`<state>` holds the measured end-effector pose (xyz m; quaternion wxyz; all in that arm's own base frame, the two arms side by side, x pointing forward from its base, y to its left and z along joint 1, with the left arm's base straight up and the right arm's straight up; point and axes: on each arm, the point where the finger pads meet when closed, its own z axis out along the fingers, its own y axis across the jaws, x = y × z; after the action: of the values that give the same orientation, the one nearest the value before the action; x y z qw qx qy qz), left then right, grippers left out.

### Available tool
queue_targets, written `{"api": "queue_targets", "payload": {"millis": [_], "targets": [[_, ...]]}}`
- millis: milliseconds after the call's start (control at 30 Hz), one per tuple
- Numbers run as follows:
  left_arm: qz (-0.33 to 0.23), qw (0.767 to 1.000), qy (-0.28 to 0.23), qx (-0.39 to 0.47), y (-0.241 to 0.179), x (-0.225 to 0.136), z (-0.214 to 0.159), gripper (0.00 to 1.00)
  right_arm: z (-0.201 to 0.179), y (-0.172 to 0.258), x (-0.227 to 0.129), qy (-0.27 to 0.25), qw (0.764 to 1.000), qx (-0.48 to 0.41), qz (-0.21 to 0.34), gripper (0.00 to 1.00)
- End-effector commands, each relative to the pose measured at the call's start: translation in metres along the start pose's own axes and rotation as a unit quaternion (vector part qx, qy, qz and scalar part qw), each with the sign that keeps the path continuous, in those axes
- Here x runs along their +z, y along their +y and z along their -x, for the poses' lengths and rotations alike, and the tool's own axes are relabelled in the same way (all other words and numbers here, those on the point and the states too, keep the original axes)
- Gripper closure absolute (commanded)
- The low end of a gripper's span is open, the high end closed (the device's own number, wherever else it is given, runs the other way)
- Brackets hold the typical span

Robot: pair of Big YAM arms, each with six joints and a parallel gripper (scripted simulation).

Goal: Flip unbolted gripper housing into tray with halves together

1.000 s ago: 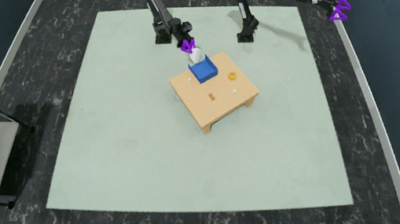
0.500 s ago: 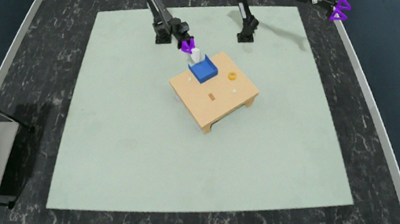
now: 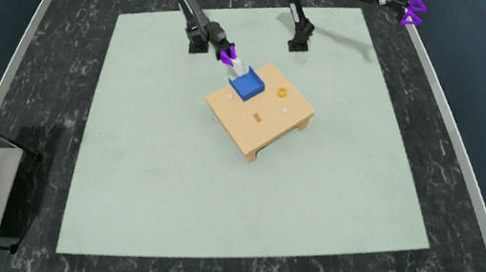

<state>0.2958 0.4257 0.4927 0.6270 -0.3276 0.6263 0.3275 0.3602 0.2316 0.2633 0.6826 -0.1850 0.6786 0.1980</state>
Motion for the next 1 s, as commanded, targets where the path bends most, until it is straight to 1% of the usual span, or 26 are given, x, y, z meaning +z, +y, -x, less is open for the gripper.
{"api": "queue_targets", "payload": {"millis": [0, 333, 633, 733, 967], "targets": [[0.007, 0.999, -0.035, 0.005, 0.0064, 0.0021, 0.0444, 0.00, 0.0472, 0.0003, 0.0190, -0.044, 0.996, 0.074, 0.002, 0.73], [0.007, 0.999, -0.035, 0.005, 0.0064, 0.0021, 0.0444, 0.00, 0.0472, 0.0003, 0.0190, -0.044, 0.989, 0.142, 0.005, 0.73], [0.007, 0.999, -0.035, 0.005, 0.0064, 0.0021, 0.0444, 0.00, 0.0472, 0.0003, 0.0190, -0.043, 0.975, 0.219, 0.009, 0.73], [0.007, 0.999, -0.035, 0.005, 0.0064, 0.0021, 0.0444, 0.00, 0.0472, 0.0003, 0.0190, -0.043, 0.973, 0.225, 0.009, 0.73], [0.007, 0.999, -0.035, 0.005, 0.0064, 0.0021, 0.0444, 0.00, 0.0472, 0.0003, 0.0190, -0.043, 0.959, 0.280, 0.011, 0.73]]}}
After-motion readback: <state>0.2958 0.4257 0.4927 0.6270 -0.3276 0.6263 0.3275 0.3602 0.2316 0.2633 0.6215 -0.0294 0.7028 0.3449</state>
